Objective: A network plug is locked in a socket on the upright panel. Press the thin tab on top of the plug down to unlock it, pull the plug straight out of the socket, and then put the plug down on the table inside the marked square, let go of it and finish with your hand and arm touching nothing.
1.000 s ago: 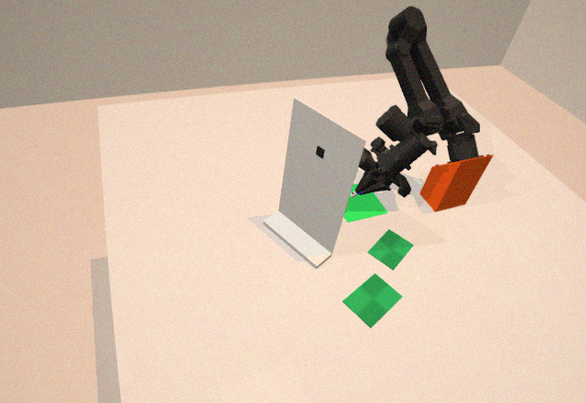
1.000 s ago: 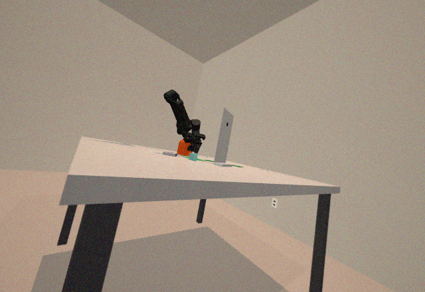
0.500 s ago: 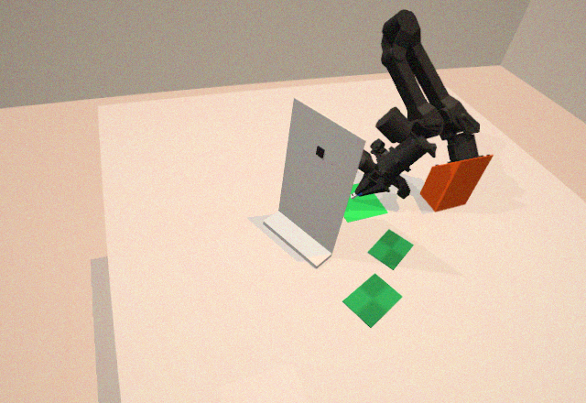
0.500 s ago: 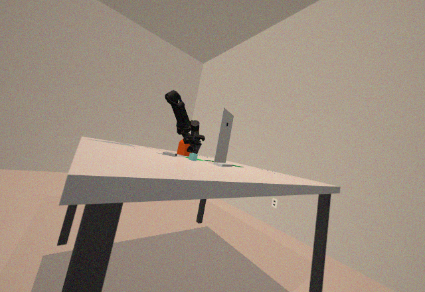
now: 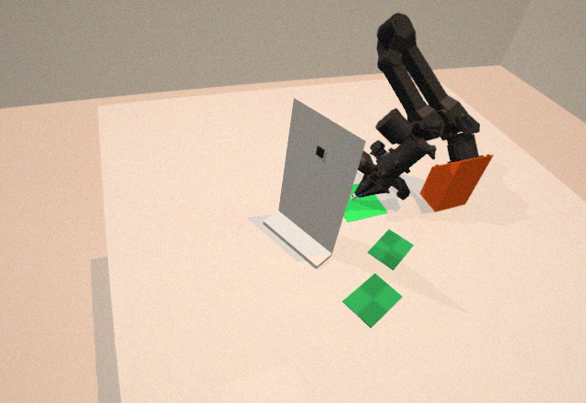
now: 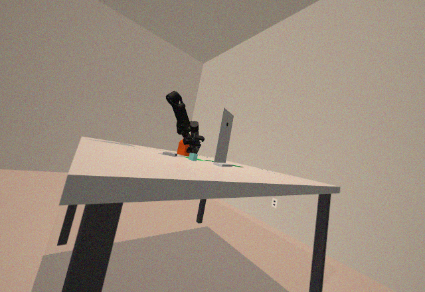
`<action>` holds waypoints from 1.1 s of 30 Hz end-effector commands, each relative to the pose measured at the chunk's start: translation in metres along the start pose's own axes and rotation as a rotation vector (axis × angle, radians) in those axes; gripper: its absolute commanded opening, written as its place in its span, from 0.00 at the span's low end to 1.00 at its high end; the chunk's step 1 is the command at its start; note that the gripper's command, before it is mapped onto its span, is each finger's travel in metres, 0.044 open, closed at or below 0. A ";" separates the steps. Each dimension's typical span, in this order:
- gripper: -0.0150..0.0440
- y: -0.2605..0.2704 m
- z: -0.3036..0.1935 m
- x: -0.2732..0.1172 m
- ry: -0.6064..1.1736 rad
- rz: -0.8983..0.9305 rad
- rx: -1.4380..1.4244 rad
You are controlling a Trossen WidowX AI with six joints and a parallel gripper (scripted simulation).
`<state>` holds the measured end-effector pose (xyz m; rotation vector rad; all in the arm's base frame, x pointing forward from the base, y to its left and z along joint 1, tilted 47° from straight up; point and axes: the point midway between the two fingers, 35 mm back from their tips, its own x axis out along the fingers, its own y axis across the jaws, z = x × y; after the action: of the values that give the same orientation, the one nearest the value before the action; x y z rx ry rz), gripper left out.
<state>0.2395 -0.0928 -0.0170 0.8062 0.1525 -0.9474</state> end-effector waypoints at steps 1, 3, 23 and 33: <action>0.25 -0.001 0.000 0.001 0.004 0.001 -0.004; 0.25 -0.001 0.000 0.002 0.004 0.001 -0.004; 0.52 -0.002 0.001 0.003 -0.001 0.001 -0.001; 0.52 -0.001 0.001 0.000 0.001 -0.001 0.000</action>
<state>0.2394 -0.0942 -0.0183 0.8060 0.1565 -0.9435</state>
